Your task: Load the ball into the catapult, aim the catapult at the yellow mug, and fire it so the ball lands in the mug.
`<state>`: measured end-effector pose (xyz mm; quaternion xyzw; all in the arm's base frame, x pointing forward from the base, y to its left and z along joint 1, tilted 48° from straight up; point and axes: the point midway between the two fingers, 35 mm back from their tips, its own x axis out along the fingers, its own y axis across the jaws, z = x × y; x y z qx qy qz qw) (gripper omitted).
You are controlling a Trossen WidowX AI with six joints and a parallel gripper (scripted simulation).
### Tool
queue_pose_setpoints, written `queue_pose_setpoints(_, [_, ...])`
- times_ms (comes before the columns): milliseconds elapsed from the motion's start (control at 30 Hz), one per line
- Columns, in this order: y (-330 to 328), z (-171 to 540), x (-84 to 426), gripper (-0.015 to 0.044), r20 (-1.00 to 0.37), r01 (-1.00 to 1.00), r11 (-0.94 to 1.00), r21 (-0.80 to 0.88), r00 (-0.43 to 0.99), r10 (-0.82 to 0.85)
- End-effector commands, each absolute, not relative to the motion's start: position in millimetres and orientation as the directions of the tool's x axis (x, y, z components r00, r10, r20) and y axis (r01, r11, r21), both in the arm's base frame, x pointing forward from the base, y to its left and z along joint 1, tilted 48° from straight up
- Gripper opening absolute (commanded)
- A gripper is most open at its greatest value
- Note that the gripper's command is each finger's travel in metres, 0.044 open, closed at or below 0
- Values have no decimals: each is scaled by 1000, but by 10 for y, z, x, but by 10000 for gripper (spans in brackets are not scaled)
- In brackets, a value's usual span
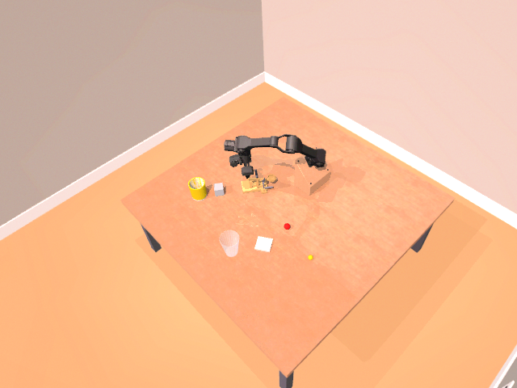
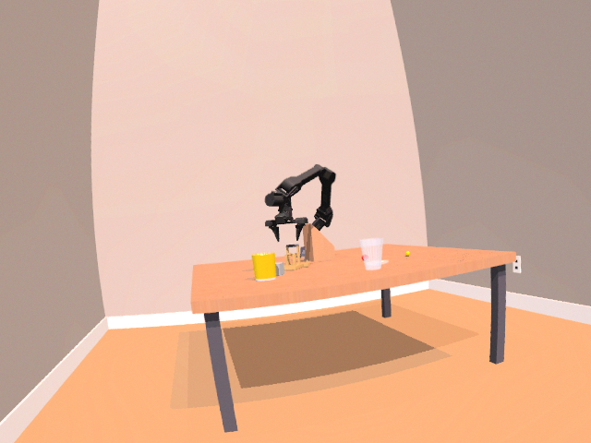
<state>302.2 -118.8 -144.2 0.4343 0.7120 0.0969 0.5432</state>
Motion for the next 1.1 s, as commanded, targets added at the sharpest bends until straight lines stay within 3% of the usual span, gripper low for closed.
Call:
queue_pose_setpoints(0, [-1140,-1475,3003,440,-683,517,602,609,-44,729])
queue_pose_setpoints(1067, [-672,-1871,2940,440,-680,514,601,613,-45,732])
